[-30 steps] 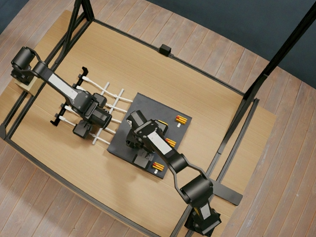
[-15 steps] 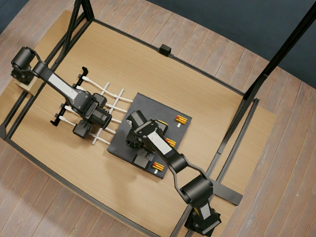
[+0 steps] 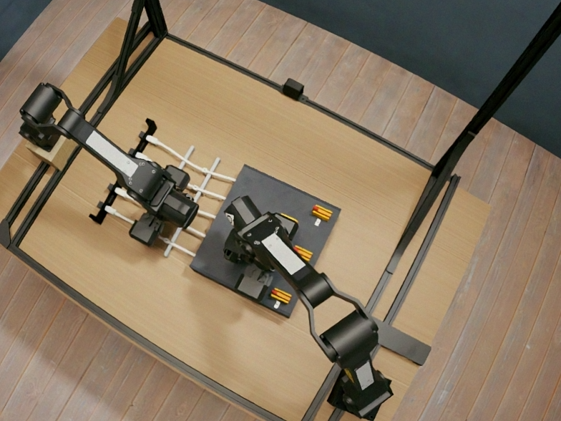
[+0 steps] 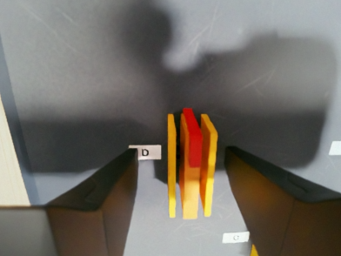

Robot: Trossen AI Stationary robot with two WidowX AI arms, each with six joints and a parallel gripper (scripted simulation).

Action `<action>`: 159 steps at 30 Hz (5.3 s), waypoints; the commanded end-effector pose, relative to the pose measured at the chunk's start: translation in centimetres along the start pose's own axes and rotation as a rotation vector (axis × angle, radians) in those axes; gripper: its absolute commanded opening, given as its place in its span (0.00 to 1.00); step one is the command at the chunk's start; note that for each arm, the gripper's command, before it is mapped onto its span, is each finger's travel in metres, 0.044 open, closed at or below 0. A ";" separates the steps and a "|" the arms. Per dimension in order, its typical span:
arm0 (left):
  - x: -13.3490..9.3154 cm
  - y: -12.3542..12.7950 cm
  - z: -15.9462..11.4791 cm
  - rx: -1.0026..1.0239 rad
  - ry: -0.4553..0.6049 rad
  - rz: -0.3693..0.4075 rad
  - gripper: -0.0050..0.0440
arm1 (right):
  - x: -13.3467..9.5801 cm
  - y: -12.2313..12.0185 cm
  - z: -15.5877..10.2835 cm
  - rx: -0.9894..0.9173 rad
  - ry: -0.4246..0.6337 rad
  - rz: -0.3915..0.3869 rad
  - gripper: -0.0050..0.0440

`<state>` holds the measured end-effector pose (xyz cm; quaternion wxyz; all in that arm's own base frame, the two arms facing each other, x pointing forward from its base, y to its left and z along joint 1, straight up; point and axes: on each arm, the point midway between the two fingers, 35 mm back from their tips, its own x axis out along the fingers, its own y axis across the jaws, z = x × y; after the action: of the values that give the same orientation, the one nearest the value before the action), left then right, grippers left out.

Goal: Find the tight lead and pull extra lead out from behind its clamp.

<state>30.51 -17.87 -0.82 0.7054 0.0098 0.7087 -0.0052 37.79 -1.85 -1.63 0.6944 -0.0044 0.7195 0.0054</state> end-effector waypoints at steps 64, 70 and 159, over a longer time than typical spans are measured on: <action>-0.8 -0.4 0.4 0.001 -0.022 -0.021 0.00 | 3.7 0.0 0.3 -0.003 -0.035 -0.002 0.53; -0.8 -0.4 0.4 0.001 -0.022 -0.021 0.00 | 3.7 0.0 0.3 -0.003 -0.035 -0.002 0.53; -1.6 -0.4 0.4 0.001 -0.022 -0.021 0.00 | 2.8 0.0 0.8 0.000 -0.060 -0.003 0.00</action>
<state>30.50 -18.07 -0.83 0.7048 0.0078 0.7093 -0.0080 37.96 -1.85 -5.21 0.7070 -0.0050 0.7072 0.0049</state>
